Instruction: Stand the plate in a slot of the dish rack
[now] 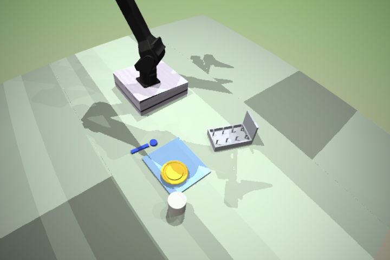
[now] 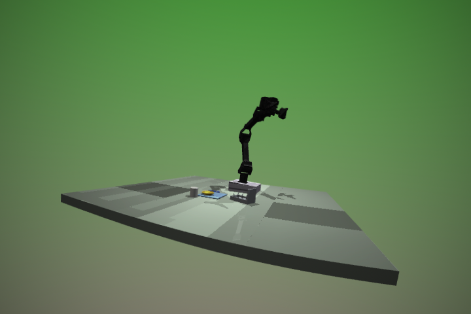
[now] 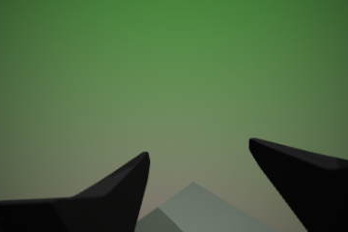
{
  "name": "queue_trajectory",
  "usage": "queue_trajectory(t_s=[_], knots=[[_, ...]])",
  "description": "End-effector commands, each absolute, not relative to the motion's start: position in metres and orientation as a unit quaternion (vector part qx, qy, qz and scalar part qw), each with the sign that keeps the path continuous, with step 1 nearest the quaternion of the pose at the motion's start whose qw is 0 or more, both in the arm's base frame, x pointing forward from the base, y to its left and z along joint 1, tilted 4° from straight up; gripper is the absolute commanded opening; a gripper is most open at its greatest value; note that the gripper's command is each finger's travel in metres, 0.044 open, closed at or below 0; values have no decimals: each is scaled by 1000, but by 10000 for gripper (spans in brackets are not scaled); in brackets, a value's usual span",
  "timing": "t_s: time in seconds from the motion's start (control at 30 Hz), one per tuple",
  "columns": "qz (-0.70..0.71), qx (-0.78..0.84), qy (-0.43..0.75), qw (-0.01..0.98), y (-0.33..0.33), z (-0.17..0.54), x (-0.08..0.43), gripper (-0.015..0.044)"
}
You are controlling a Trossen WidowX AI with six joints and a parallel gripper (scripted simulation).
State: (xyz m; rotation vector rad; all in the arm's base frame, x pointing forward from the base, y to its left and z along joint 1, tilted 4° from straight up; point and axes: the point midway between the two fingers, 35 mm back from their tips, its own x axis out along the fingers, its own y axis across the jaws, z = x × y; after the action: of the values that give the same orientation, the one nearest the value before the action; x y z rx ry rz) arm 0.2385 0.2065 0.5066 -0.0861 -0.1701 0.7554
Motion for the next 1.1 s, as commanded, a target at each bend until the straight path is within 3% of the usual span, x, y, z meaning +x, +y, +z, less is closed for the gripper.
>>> queue_trajectory(t_s=[0.0, 0.53, 1.07], knots=[[338, -71, -28, 938, 204, 472, 273, 400], [208, -126, 186, 952, 133, 341, 375, 400], [111, -125, 407, 898, 30, 207, 412, 400]])
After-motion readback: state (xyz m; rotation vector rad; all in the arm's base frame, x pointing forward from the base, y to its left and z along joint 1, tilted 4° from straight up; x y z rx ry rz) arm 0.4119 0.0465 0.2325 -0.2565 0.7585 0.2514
